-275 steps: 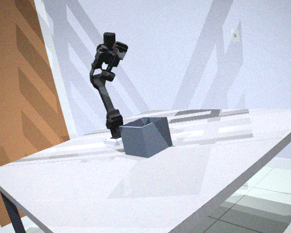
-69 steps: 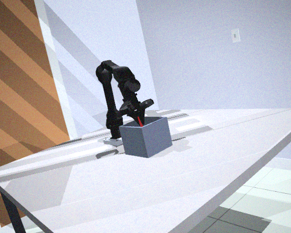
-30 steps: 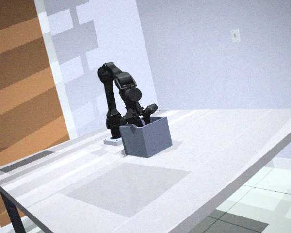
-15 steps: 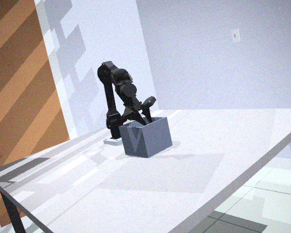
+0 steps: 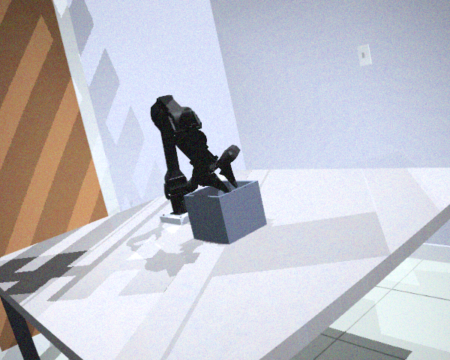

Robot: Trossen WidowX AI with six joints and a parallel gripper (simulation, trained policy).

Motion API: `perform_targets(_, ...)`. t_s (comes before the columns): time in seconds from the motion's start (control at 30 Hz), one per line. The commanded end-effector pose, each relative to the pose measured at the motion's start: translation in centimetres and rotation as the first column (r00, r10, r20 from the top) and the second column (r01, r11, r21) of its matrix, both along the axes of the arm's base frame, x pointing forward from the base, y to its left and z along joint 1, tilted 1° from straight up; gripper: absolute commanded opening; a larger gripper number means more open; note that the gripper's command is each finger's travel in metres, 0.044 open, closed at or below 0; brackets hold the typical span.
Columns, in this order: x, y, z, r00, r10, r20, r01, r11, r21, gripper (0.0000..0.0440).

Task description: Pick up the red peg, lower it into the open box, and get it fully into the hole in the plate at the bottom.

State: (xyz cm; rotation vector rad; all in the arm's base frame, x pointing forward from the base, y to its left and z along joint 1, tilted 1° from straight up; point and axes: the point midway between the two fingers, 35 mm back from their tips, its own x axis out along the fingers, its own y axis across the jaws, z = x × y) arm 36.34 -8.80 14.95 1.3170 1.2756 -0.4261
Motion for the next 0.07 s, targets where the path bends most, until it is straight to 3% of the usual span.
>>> perform_targets(0.0, 0.46, -0.21, -0.12, 1.000, 0.014, 0.014, -0.014, 1.000, 0.013, 0.0143)
perform_targets(0.03, 0.56, -0.27, -0.09, 1.000, 0.018, 0.020, -0.018, 1.000, 0.015, 0.0143)
